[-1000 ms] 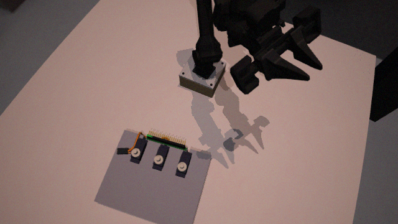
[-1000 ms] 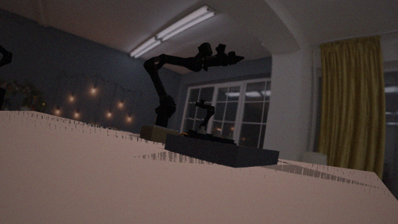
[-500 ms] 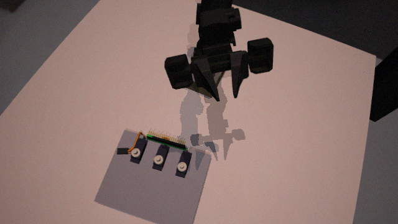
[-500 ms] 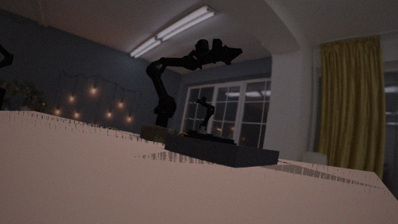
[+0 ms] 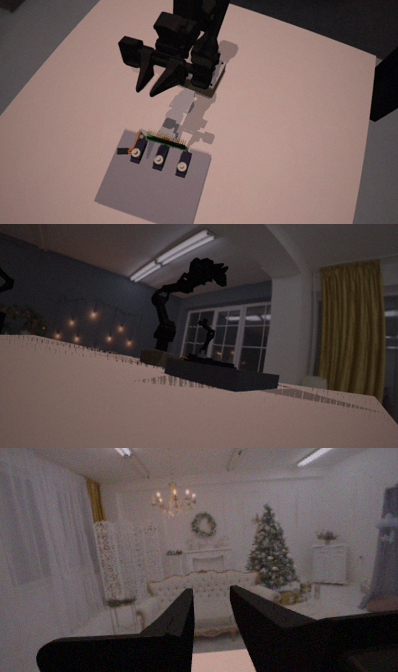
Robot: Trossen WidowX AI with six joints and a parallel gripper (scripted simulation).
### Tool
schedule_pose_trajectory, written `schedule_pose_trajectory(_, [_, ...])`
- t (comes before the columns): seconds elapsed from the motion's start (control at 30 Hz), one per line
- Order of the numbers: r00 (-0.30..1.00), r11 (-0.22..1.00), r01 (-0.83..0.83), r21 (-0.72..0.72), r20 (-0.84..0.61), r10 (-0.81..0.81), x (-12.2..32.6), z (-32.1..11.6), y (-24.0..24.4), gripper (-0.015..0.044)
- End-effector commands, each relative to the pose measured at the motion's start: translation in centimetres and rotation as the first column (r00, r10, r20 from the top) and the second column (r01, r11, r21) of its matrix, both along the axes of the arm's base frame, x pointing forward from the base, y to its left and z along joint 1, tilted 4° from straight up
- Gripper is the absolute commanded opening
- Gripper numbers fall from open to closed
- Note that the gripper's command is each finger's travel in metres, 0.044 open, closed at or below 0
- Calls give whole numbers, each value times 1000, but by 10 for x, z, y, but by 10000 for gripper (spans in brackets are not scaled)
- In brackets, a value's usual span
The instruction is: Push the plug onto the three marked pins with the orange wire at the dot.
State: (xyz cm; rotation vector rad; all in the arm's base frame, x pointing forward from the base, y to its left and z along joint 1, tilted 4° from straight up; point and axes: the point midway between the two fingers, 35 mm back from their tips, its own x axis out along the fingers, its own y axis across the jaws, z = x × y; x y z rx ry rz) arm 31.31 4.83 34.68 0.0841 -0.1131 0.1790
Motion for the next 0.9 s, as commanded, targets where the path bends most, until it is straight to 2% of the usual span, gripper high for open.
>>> schedule_pose_trajectory(0.0, [992,991,123,-55,-25,-124,1,-11,-33,115])
schedule_pose_trajectory(0.07, [982,981,178,-78,-48,-182,3,-17,-49,115])
schedule_pose_trajectory(0.43, [917,979,205,14,-352,-187,47,-59,-58,115])
schedule_pose_trajectory(0.87, [699,938,333,99,-693,-175,87,-125,-72,115])
